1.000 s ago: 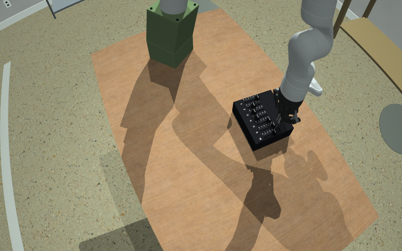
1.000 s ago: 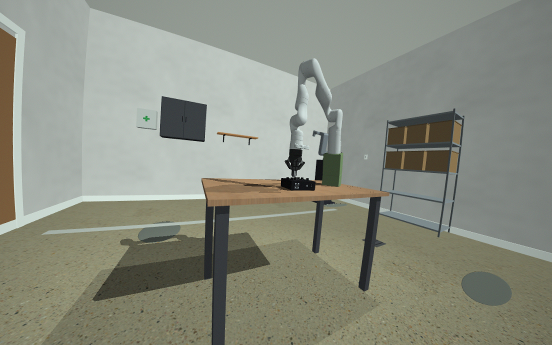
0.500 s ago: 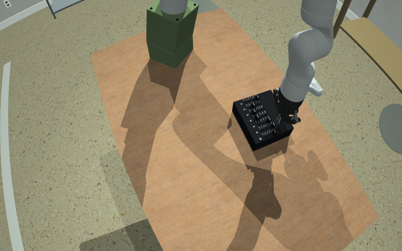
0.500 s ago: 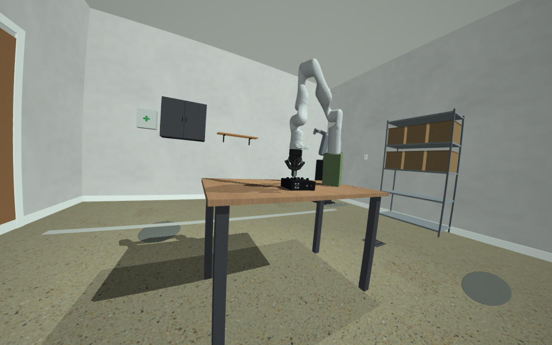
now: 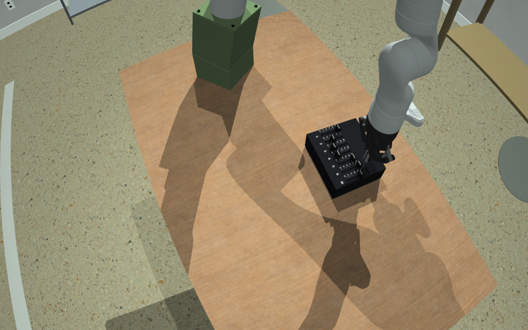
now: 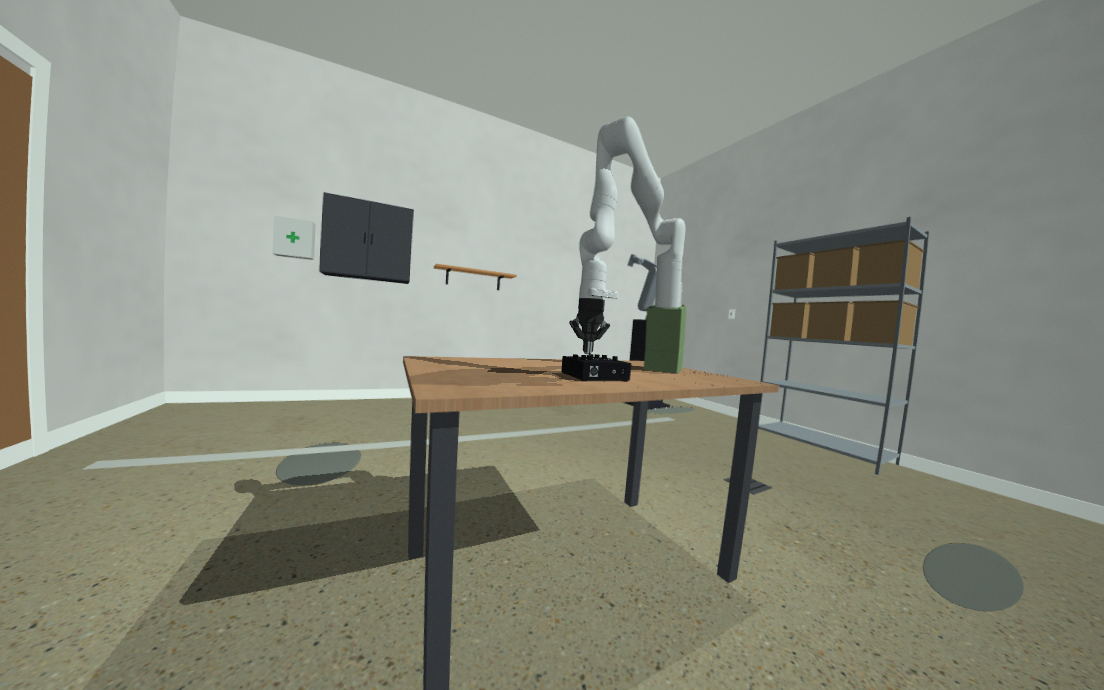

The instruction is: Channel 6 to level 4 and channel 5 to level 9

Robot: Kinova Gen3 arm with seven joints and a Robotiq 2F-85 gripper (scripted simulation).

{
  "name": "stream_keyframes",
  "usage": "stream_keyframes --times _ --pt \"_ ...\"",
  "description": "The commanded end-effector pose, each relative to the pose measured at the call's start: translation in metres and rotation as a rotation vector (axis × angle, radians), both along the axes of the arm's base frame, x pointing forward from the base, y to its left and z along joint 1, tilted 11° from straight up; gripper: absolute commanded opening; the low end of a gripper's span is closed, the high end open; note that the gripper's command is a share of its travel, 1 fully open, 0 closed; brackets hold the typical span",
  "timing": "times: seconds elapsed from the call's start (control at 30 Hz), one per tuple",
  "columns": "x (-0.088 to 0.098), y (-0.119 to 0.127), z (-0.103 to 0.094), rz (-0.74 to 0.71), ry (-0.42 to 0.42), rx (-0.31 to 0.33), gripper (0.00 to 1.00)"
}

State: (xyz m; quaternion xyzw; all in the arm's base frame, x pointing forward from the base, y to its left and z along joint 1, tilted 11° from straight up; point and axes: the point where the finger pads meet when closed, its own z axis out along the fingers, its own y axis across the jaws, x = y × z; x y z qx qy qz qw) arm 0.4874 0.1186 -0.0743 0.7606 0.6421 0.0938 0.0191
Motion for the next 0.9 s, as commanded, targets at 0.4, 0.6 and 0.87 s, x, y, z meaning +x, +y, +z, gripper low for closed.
stream_keyframes --times 0.4,0.6,0.87 --pt "0.0006 0.0001 0.0007 0.0 -0.002 0.0 0.0" --pt "0.0009 0.0003 -0.0011 0.0 -0.002 0.0 0.0" --pt "0.0017 0.0007 -0.0058 0.0 -0.002 0.0 0.0"
